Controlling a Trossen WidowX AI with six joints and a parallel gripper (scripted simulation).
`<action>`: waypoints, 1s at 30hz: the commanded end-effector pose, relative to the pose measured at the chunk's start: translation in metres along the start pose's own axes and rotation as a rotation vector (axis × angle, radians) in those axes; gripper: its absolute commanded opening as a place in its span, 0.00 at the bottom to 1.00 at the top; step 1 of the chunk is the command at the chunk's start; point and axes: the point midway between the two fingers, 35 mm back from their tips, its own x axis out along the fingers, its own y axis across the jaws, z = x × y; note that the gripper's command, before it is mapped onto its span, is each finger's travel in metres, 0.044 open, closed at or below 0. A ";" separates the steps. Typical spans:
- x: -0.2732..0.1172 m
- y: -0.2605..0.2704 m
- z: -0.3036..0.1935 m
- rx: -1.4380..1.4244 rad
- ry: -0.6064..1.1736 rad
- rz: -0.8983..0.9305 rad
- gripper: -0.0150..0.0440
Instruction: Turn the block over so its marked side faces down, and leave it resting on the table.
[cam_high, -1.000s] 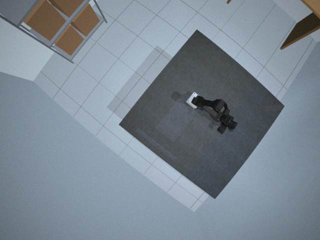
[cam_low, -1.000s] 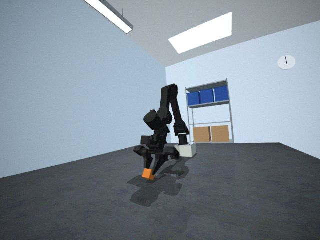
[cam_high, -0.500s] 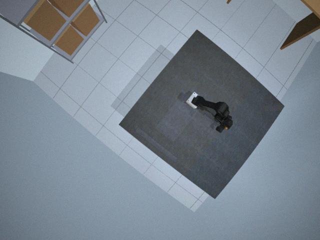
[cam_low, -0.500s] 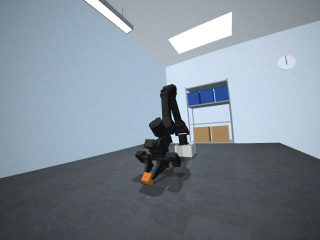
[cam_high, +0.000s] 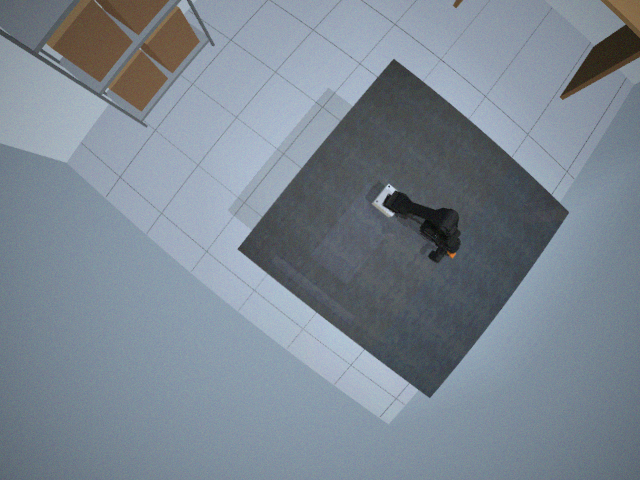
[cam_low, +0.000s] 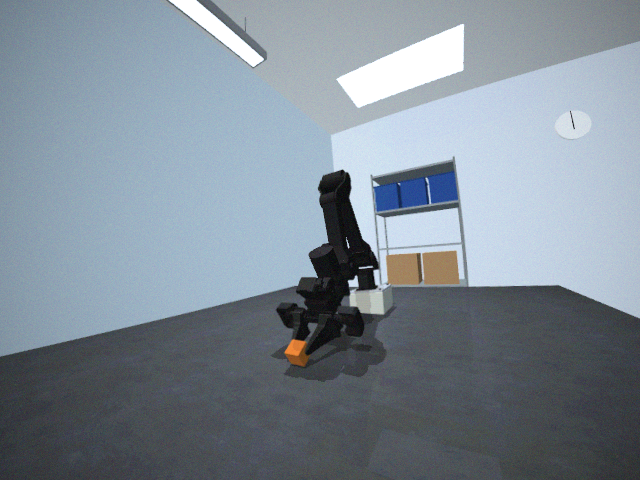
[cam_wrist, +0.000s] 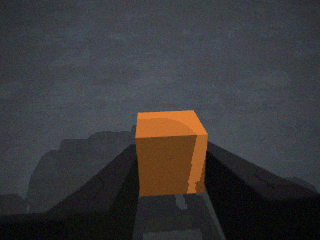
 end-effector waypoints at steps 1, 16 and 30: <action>-0.002 -0.001 -0.004 -0.006 -0.018 -0.004 0.25; -0.002 -0.001 -0.004 -0.006 -0.025 -0.004 0.30; -0.002 -0.001 -0.004 -0.006 -0.025 -0.004 0.92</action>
